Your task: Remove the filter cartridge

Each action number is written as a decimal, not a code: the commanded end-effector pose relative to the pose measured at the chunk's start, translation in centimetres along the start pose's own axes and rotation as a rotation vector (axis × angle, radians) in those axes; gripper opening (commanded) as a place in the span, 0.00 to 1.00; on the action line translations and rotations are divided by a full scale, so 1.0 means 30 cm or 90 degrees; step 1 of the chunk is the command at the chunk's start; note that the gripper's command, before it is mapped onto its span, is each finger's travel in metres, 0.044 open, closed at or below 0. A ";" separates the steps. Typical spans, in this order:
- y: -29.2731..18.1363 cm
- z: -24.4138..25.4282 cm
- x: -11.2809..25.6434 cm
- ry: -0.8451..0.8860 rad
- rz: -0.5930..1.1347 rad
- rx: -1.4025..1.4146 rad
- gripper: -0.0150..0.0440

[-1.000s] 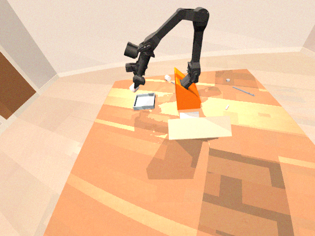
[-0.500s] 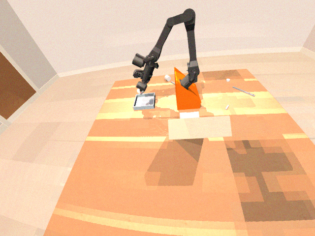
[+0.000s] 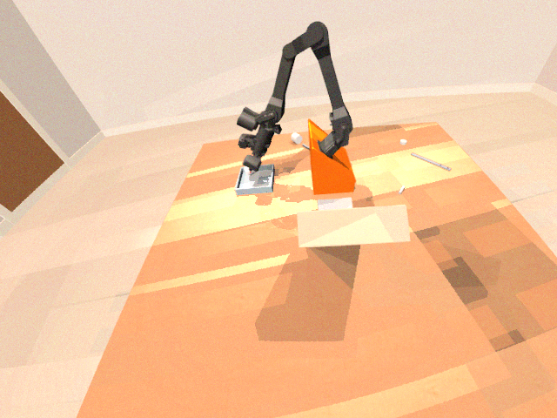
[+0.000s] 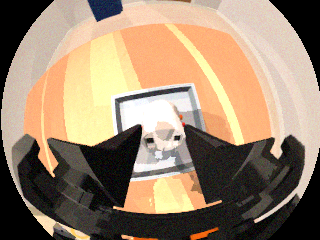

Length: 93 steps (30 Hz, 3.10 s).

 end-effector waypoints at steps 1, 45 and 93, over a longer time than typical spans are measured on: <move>-0.030 -0.006 -0.033 -0.003 0.002 0.003 0.25; 0.048 0.007 0.097 -0.002 -0.003 0.004 1.00; 0.048 0.007 0.097 -0.002 -0.003 0.004 1.00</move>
Point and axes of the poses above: the point midway between the two fingers, 35 mm back from their tips, its own x axis back along the fingers, its own z axis across the jaws, y = z × x, the point moved 6 cm from there along x, back along the fingers, and after that the axes turned 8 degrees about -x, right-handed, at the moved point
